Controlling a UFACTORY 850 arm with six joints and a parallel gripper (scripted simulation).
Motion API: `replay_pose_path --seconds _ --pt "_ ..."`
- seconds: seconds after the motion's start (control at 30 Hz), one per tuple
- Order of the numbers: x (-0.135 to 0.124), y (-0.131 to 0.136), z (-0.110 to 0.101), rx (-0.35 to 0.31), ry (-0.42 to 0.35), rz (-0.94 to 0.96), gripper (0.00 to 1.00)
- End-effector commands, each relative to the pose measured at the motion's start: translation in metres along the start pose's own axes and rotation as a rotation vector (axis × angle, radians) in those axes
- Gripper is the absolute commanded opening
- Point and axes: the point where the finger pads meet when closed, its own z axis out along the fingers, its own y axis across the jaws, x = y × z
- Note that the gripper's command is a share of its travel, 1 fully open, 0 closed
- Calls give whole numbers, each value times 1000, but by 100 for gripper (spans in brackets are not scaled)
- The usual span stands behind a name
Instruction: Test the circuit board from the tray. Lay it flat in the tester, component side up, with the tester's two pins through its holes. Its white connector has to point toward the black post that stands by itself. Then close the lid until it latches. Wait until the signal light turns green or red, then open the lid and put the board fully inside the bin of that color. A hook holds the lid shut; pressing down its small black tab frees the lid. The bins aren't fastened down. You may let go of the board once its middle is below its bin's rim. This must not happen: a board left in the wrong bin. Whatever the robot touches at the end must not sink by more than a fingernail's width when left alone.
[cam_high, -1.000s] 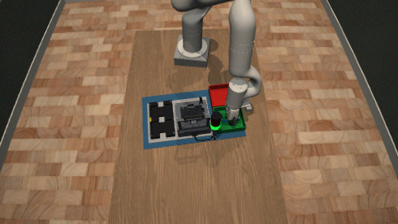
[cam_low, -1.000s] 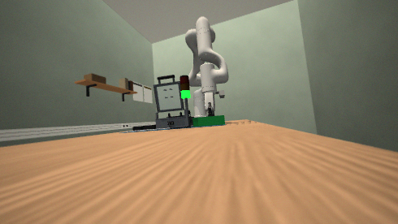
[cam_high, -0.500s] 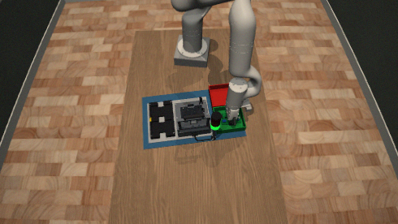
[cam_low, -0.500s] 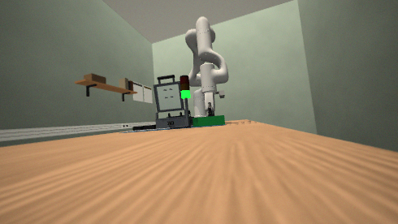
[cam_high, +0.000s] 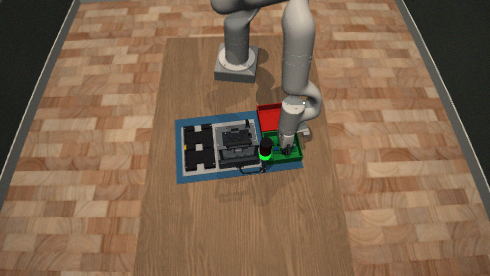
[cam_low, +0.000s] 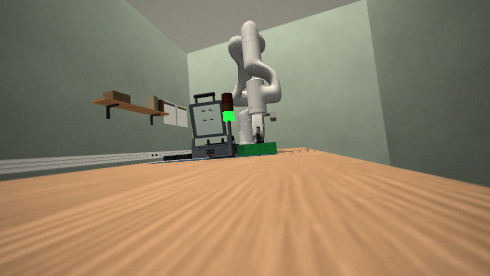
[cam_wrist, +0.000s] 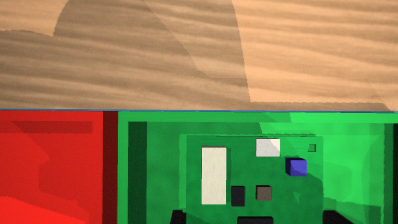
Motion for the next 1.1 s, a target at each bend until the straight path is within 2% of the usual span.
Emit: replay_pose_path --seconds 0.0,0.83,0.87,1.07 --pt "0 1 -1 -2 1 0 79" --pt "0 1 1 -2 1 0 79" --pt "0 1 1 -2 1 0 100" --pt "0 1 1 -2 1 0 100"
